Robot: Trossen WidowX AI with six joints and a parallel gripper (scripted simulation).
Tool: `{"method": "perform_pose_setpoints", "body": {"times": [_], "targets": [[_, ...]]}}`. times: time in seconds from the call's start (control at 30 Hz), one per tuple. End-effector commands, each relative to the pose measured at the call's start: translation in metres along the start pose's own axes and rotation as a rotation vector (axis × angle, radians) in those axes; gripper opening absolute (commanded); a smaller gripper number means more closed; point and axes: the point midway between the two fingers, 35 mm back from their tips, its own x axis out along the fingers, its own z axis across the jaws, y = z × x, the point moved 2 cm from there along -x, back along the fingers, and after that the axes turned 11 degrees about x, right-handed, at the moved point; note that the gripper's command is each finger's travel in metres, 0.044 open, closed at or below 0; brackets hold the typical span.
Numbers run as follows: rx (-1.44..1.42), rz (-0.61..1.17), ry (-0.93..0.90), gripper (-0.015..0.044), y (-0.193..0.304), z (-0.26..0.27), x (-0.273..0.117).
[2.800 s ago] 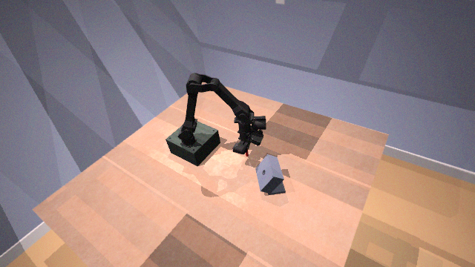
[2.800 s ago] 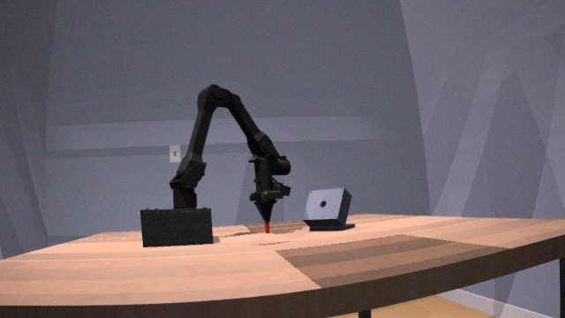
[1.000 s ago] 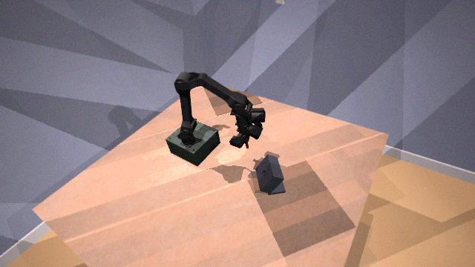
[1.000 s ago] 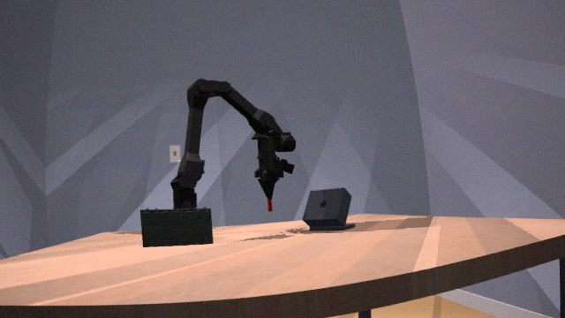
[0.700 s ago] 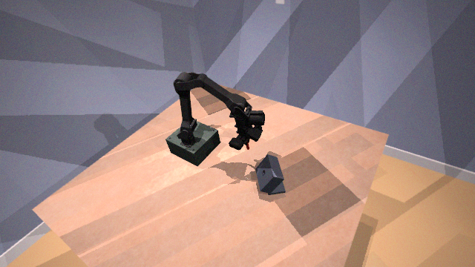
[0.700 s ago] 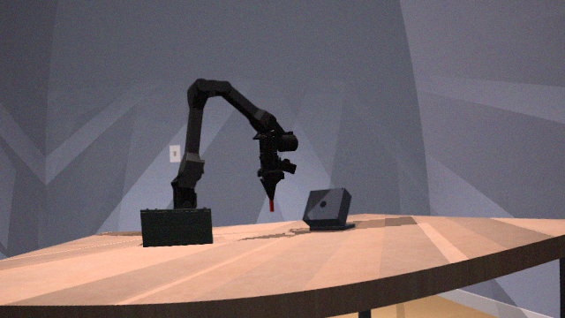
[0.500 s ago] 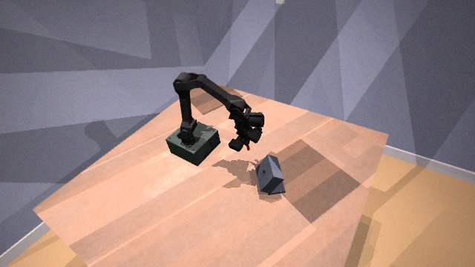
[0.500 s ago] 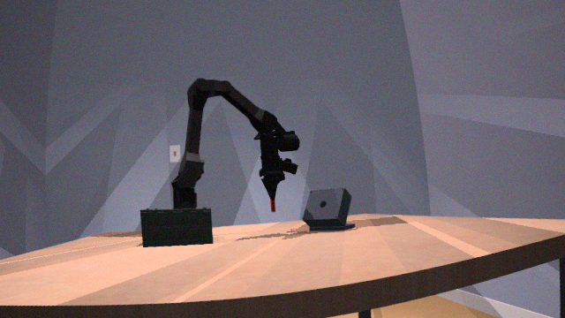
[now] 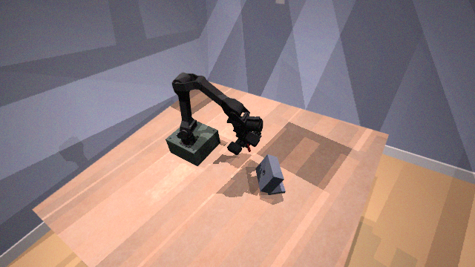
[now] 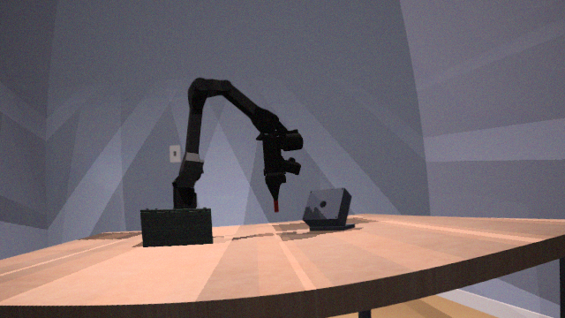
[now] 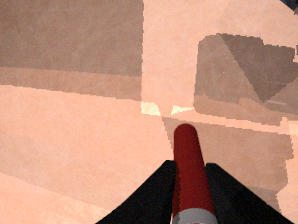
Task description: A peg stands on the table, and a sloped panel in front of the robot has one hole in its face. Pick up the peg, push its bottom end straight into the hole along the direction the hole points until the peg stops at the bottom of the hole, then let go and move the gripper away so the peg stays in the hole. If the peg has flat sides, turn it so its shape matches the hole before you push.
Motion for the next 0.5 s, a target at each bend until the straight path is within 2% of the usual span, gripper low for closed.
{"method": "perform_pose_setpoints", "body": {"times": [0.0,0.47], "targets": [[0.032,-0.002,-0.027,0.0,-0.003,-0.003,0.0],[0.105,-0.013,-0.095,0.0,-0.014,-0.013,-0.002]]}}
